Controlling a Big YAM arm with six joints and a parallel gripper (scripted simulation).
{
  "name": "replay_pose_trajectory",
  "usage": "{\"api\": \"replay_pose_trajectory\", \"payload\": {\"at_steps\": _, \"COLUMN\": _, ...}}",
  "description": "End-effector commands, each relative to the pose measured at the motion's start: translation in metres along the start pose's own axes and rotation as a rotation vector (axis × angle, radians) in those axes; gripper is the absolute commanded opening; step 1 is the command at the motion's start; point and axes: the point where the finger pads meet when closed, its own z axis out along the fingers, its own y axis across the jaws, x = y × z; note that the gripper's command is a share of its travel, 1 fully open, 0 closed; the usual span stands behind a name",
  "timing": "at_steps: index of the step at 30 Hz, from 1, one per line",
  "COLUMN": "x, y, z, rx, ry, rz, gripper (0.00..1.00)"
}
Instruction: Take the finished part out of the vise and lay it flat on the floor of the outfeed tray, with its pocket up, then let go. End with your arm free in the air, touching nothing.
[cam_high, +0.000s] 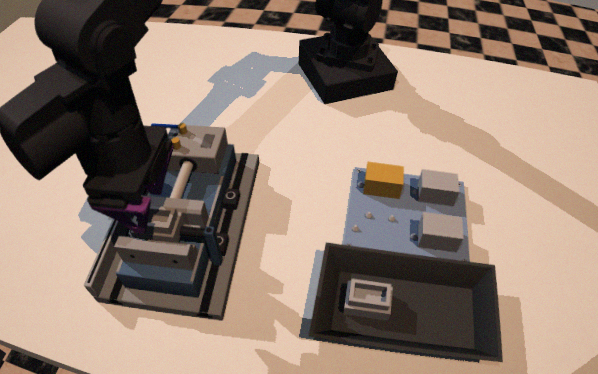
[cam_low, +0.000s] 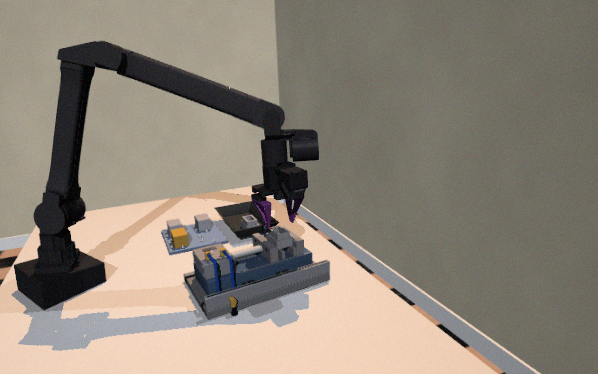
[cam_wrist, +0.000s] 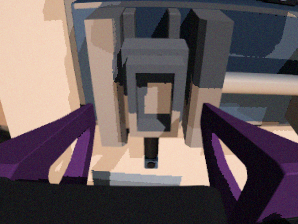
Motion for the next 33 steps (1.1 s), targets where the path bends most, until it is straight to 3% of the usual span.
{"api": "replay_pose_trajectory", "payload": {"at_steps": 1, "x": 0.004, "y": 0.001, "z": 0.009, "rx": 0.009, "ry": 0.003, "rz": 0.008, "gripper": 0.64}}
{"api": "replay_pose_trajectory", "payload": {"at_steps": 9, "x": 0.006, "y": 0.0, "z": -0.004, "rx": -0.015, "ry": -0.009, "rz": 0.007, "gripper": 0.64}}
{"api": "replay_pose_trajectory", "payload": {"at_steps": 33, "x": 0.006, "y": 0.0, "z": -0.004, "rx": -0.013, "ry": -0.008, "rz": 0.007, "gripper": 0.64}}
